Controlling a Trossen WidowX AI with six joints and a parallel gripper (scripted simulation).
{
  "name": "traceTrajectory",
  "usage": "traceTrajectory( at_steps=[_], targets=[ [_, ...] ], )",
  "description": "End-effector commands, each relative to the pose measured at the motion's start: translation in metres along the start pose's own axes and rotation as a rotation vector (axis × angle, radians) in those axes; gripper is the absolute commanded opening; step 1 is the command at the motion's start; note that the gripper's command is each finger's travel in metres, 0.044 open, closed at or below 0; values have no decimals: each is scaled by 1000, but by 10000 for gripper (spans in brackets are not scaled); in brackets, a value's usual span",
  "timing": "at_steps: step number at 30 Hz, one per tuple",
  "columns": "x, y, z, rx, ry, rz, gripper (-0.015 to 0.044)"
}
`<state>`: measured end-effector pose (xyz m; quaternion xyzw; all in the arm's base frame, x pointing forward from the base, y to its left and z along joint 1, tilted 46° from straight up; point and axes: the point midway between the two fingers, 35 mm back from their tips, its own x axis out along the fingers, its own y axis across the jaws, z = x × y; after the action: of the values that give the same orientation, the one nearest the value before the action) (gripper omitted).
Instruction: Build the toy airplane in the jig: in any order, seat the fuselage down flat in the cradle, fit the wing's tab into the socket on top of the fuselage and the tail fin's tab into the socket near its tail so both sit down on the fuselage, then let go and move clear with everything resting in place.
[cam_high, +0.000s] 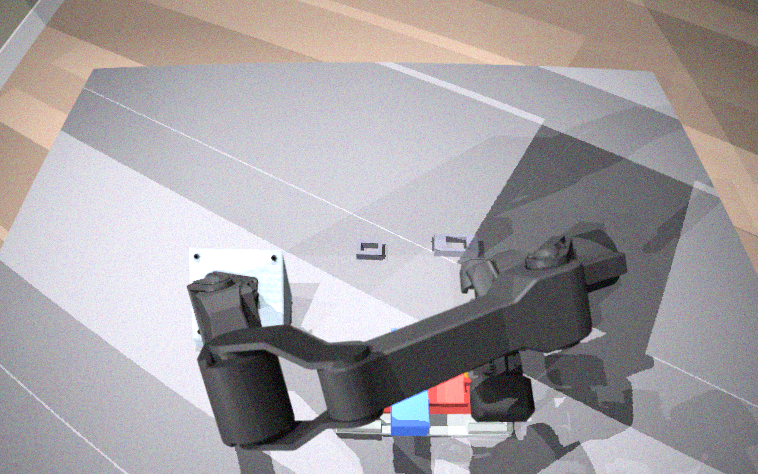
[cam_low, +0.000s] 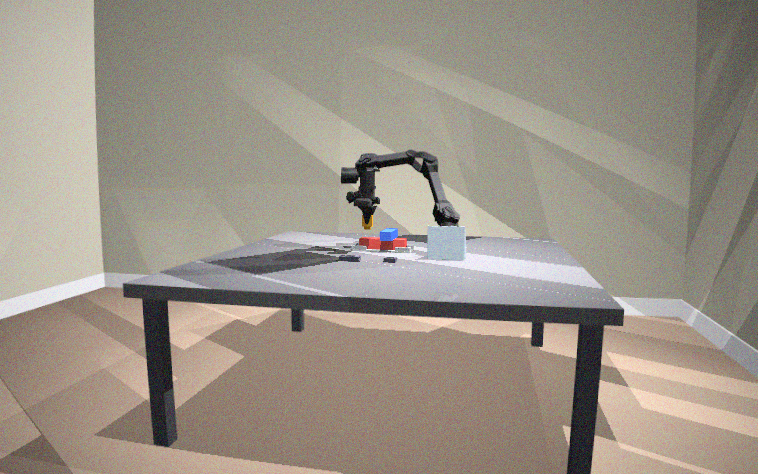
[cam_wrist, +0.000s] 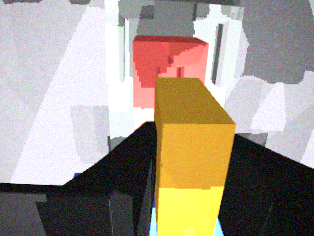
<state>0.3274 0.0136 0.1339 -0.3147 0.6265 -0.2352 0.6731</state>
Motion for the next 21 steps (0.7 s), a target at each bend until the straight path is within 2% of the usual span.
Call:
traceTrajectory(
  at_steps=[1, 21],
  targets=[
    [0, -1, 1, -3, -3, -5, 65],
    [10, -3, 2, -3, -3, -5, 65]
  ],
)
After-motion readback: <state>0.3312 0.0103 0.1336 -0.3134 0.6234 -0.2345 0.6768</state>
